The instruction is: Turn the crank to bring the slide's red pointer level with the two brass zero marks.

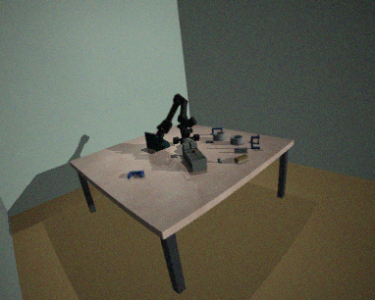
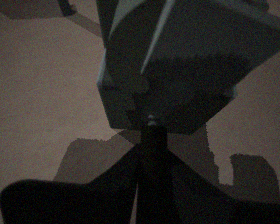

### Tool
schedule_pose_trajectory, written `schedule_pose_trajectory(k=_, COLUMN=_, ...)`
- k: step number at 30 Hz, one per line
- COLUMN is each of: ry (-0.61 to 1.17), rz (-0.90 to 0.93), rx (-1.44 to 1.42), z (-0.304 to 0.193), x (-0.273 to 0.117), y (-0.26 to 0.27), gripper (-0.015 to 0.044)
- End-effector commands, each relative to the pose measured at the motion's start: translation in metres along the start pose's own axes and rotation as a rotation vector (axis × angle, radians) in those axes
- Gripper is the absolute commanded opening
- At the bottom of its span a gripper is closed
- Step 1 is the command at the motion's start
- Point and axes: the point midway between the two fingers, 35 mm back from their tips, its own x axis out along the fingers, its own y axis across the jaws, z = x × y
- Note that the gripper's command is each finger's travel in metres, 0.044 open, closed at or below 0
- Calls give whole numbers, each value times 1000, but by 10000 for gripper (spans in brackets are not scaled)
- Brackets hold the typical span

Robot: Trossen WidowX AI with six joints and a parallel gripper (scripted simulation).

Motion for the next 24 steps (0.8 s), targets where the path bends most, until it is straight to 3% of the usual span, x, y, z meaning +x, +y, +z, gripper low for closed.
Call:
schedule_pose_trajectory(k=1, ry=-1, rz=26, rx=-8, z=1, x=-2, y=9, gripper=0)
schedule_pose_trajectory(k=24, ry=-1, rz=26, rx=-8, z=3, x=-4, y=12, gripper=0)
